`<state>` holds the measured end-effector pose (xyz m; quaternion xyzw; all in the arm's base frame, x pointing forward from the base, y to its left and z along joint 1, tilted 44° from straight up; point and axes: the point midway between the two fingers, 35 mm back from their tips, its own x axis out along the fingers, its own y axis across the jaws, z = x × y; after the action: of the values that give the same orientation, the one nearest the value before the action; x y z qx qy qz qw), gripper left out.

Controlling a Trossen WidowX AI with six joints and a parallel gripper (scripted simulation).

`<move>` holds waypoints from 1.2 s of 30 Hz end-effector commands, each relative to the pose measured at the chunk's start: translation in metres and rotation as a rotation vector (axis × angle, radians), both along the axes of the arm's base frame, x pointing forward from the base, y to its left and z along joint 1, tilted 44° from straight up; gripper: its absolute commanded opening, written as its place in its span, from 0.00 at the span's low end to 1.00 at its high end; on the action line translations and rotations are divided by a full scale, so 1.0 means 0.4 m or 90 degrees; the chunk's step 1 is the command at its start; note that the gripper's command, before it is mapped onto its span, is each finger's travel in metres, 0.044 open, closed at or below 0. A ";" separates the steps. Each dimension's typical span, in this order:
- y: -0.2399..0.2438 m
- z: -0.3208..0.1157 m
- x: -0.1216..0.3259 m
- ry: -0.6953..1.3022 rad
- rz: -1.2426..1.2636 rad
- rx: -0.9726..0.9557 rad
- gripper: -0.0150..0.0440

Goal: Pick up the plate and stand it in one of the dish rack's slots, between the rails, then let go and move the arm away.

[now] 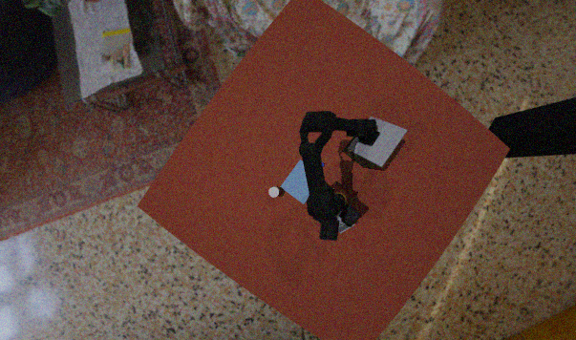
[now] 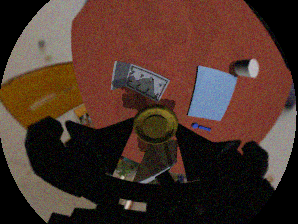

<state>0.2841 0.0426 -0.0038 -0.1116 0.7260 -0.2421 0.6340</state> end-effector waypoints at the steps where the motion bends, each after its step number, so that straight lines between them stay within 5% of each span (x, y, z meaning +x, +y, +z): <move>1: -0.008 -0.017 -0.003 0.025 0.025 0.050 0.25; 36: -0.086 -0.149 -0.009 0.023 0.391 0.468 0.25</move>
<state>0.2794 0.0093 -0.0630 -0.0905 0.7271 0.1999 0.6505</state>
